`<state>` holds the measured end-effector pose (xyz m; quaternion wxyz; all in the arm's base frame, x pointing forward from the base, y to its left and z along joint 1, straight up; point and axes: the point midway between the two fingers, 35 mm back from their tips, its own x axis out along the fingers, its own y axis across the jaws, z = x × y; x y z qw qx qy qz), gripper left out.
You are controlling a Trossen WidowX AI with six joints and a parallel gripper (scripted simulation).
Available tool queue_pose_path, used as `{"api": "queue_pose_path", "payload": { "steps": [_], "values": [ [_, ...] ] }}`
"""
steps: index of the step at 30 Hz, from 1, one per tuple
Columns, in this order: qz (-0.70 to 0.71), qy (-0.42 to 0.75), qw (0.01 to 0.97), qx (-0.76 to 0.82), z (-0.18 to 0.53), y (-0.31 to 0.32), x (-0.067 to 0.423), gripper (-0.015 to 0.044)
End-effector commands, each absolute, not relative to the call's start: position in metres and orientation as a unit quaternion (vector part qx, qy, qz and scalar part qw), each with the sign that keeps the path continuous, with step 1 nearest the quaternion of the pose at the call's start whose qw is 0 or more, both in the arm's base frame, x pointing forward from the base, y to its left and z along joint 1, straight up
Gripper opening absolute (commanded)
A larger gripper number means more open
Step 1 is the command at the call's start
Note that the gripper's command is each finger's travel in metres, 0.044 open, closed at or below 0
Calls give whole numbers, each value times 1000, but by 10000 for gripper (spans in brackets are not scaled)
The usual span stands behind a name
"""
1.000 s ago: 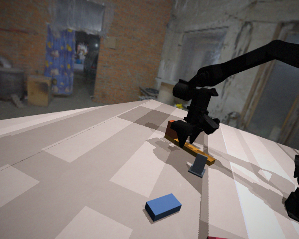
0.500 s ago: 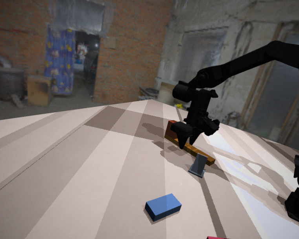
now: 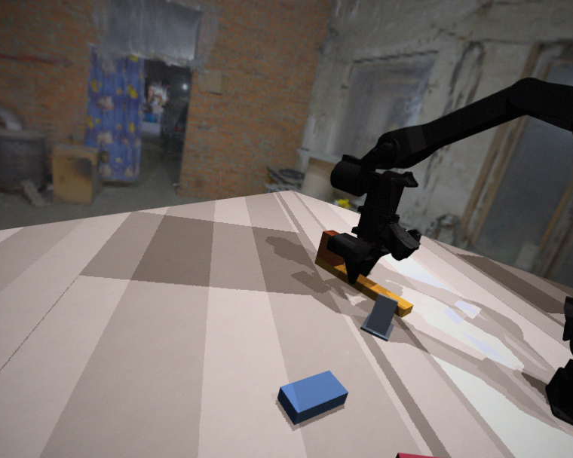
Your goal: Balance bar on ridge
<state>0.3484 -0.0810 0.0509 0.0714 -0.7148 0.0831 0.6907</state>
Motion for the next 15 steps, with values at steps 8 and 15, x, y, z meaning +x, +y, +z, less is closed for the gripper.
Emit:
{"api": "queue_pose_path", "payload": {
  "steps": [8, 15],
  "values": [
    [691, 83, 72, -715, 67, -81, 351, 0],
    [690, 83, 72, -715, 85, -81, 352, 0]
  ]
}}
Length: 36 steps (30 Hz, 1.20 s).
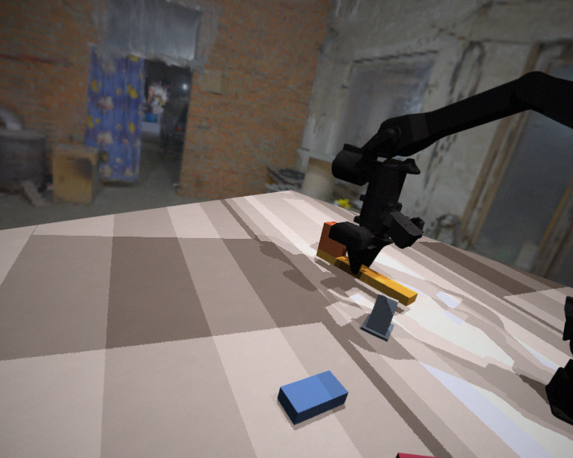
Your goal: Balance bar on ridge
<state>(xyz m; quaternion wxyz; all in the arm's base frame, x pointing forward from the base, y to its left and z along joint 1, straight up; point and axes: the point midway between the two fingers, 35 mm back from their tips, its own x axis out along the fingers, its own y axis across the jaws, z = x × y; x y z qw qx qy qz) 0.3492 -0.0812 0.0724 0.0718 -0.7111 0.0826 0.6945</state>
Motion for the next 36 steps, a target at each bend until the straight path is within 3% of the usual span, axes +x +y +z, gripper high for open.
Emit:
{"api": "queue_pose_path", "payload": {
  "steps": [1, 30, 36],
  "values": [
    [690, 83, 72, -715, 88, -81, 352, 0],
    [690, 83, 73, -715, 156, -79, 345, 0],
    [695, 21, 9, -718, 157, -74, 343, 0]
  ]
}}
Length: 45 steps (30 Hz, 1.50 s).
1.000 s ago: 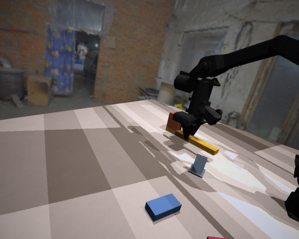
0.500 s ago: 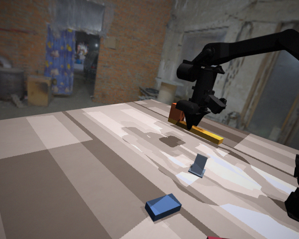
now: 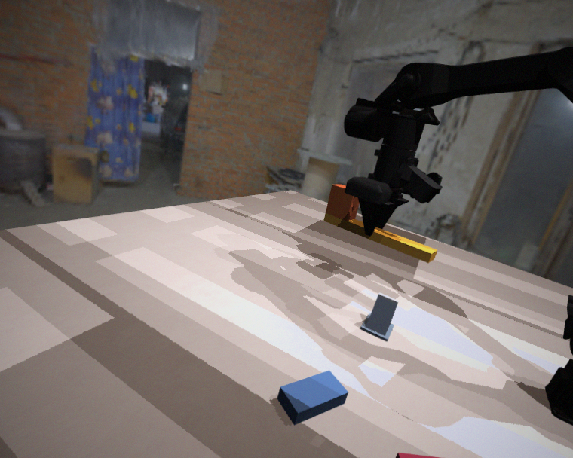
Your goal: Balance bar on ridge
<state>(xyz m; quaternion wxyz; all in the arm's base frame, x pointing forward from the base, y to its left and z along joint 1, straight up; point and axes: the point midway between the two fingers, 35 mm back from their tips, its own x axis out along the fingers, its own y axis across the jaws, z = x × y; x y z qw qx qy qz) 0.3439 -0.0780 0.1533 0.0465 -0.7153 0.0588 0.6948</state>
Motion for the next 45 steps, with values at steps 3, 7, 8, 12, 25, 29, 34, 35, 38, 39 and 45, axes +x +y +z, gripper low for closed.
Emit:
{"api": "queue_pose_path", "payload": {
  "steps": [3, 7, 8, 12, 25, 29, 34, 35, 38, 39, 45],
  "values": [
    [695, -21, -34, -718, 157, -70, 341, 0],
    [691, -77, -91, -713, 158, -66, 338, 0],
    [690, -90, -105, -711, 158, -65, 337, 0],
    [680, -145, -161, -700, 158, -60, 334, 0],
    [620, -316, -334, -636, 160, -49, 325, 0],
    [593, -364, -384, -607, 160, -46, 322, 0],
    [554, -422, -442, -566, 160, -42, 318, 0],
    [545, -433, -453, -557, 160, -41, 318, 0],
    [518, -465, -485, -529, 160, -40, 316, 0],
    [509, -475, -496, -519, 160, -39, 315, 0],
    [448, -533, -554, -457, 160, -36, 311, 0]
  ]
}}
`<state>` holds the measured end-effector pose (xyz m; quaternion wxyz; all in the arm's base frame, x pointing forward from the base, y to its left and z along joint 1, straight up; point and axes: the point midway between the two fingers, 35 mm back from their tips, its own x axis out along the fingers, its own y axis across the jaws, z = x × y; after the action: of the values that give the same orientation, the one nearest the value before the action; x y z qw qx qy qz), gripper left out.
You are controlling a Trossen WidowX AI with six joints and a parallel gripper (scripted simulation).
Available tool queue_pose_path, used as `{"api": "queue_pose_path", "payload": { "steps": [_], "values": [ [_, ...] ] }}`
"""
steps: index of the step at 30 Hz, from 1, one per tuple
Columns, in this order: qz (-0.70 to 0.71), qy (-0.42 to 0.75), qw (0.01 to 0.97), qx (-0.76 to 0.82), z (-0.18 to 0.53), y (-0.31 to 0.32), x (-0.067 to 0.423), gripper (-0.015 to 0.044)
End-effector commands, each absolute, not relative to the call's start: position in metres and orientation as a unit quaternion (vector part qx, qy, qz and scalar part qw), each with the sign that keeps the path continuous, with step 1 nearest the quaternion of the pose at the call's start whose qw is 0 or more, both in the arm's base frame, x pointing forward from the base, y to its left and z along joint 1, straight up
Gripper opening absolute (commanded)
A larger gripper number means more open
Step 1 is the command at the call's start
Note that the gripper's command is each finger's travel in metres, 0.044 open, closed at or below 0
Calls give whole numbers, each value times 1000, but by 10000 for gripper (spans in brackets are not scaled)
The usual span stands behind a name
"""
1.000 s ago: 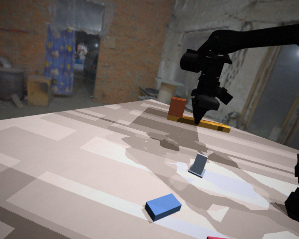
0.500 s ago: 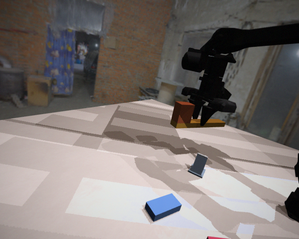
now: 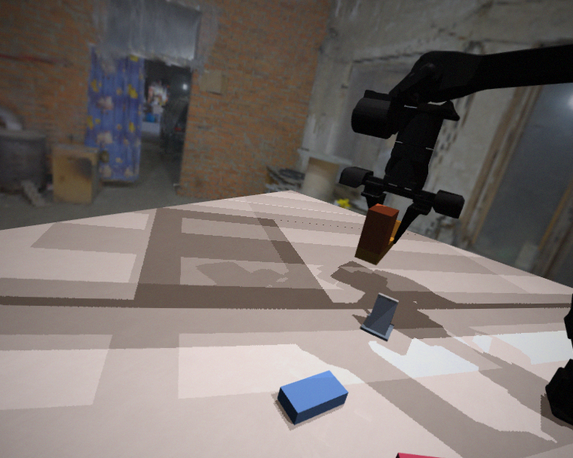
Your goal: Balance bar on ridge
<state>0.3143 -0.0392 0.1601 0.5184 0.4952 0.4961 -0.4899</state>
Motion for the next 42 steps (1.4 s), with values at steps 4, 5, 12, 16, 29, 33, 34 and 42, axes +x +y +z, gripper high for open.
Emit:
{"api": "queue_pose_path", "payload": {
  "steps": [4, 5, 12, 16, 29, 33, 34, 42],
  "values": [
    [-404, 567, 588, 411, 160, -33, 309, 0],
    [-393, 575, 596, 399, 160, -33, 309, 0],
    [-309, 624, 646, 313, 160, -29, 306, 0],
    [-258, 647, 669, 260, 160, -27, 304, 0],
    [-83, 692, 713, 81, 159, -18, 301, 0],
    [-27, 696, 717, 24, 159, -15, 301, 0],
    [-13, 697, 717, 10, 159, -14, 301, 0],
    [98, 690, 710, -104, 158, -6, 300, 0]
  ]
}}
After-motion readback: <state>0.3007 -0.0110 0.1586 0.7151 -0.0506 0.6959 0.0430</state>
